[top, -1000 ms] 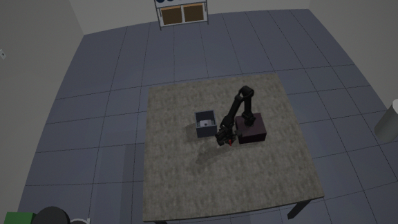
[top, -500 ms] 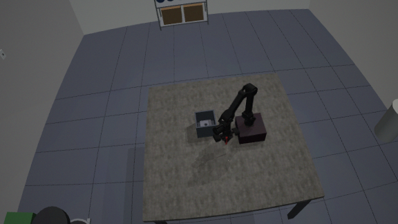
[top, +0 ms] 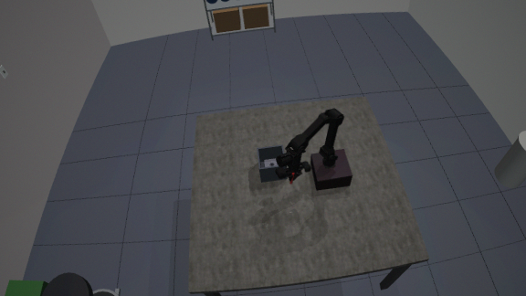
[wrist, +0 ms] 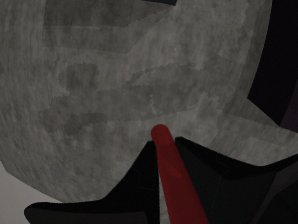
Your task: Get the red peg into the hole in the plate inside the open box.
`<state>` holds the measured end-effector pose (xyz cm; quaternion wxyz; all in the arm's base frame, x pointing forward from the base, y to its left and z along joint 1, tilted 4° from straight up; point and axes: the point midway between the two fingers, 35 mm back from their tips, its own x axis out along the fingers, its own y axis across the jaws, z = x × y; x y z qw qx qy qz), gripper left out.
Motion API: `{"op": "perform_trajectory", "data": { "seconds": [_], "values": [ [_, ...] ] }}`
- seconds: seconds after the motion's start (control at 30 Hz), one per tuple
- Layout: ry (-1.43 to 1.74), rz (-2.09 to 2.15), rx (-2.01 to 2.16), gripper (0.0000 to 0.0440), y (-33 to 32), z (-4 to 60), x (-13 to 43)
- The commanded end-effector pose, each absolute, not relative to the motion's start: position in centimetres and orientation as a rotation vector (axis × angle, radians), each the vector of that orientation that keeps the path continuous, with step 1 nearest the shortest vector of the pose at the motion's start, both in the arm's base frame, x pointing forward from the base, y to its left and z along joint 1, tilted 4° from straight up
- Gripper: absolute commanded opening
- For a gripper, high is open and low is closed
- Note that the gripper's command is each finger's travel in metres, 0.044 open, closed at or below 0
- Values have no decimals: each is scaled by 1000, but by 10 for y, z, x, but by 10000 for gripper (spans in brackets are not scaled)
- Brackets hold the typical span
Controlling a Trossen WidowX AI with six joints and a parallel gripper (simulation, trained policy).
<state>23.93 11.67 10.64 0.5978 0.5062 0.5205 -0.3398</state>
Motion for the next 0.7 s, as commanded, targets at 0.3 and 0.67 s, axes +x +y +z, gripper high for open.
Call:
{"op": "perform_trajectory", "data": {
  "seconds": [0.3, 0.67],
  "values": [
    [1109, -794, 1148, 0, 76, 141, 261],
    [1067, -854, 1127, 0, 41, 147, 272]
  ]
}}
